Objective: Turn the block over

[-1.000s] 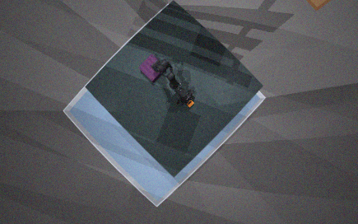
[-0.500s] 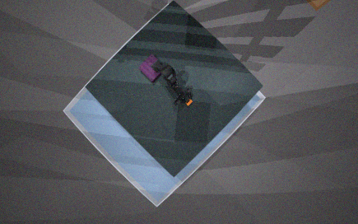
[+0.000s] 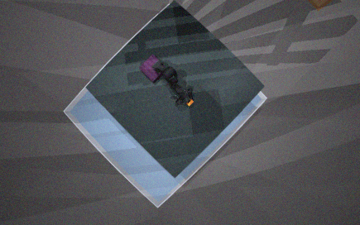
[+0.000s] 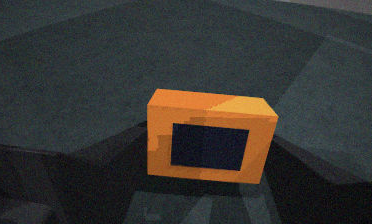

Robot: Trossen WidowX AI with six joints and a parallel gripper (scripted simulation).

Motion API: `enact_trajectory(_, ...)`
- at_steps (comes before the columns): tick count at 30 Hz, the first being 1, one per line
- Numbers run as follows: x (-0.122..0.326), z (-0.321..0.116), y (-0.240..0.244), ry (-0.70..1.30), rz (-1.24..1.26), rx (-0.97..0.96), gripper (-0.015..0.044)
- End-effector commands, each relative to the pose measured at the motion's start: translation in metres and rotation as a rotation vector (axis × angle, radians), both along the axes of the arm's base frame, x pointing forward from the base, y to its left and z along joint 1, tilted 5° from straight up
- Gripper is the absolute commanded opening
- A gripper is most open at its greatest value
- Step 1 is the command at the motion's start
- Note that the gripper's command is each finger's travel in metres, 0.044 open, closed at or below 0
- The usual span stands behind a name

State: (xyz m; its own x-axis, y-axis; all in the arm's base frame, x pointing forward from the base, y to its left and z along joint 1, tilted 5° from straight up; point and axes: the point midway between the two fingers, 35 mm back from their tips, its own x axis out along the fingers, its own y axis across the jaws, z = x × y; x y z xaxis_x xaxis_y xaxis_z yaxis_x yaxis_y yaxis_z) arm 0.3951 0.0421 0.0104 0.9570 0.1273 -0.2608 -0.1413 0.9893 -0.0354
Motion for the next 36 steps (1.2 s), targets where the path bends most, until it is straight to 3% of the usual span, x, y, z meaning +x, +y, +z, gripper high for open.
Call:
enact_trajectory(1, -0.0005, -0.0001, 0.0008, -0.005, 0.007, -0.004, 0.0)
enact_trajectory(3, -0.0005, -0.0001, 0.0008, -0.005, 0.007, -0.004, 0.0)
enact_trajectory(20, -0.0005, -0.0001, 0.0008, -0.005, 0.007, -0.004, 0.044)
enact_trajectory(36, -0.0005, -0.0001, 0.0008, -0.005, 0.007, -0.004, 0.044)
